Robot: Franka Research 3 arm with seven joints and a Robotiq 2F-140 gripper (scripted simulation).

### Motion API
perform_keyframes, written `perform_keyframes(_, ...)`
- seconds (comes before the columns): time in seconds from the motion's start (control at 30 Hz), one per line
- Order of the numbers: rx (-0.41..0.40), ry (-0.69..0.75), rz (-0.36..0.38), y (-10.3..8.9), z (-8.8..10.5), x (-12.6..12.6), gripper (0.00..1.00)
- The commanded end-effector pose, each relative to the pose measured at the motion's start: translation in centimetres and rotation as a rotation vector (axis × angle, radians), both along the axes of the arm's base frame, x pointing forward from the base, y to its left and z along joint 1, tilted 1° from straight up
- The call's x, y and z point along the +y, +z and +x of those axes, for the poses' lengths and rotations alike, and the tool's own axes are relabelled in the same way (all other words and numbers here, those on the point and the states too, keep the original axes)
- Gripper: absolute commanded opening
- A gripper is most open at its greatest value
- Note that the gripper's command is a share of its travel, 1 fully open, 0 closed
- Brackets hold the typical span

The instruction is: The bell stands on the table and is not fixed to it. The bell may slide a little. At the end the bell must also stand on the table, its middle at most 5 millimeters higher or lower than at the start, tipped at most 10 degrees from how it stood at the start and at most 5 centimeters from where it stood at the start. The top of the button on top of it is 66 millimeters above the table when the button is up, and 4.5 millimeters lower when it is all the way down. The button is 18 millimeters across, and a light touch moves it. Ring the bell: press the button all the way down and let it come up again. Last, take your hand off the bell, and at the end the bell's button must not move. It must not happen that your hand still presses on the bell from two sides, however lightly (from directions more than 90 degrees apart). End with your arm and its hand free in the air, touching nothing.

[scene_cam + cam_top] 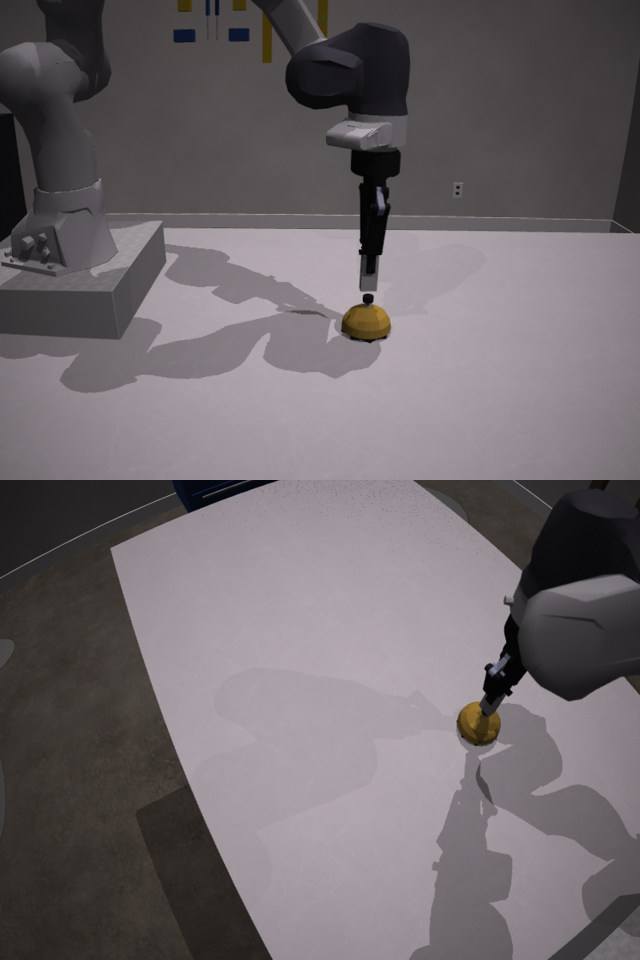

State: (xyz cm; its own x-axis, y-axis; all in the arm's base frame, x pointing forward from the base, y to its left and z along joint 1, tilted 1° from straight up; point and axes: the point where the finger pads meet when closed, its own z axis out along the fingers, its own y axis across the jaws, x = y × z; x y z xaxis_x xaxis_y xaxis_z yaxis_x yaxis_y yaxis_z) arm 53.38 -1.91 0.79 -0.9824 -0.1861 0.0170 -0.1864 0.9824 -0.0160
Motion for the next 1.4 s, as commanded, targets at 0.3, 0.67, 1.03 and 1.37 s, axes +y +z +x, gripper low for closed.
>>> perform_keyframes(0.3, 0.0, -0.007, -0.001, -0.16, -0.07, -0.05, 0.0)
perform_keyframes(0.67, 0.0, -0.007, -0.001, -0.16, -0.07, -0.05, 0.0)
perform_keyframes(1.03, 0.0, -0.007, -0.001, -0.22, -0.07, -0.05, 0.0)
perform_keyframes(1.37, 0.0, -0.007, -0.001, -1.04, -0.08, -0.07, 0.0)
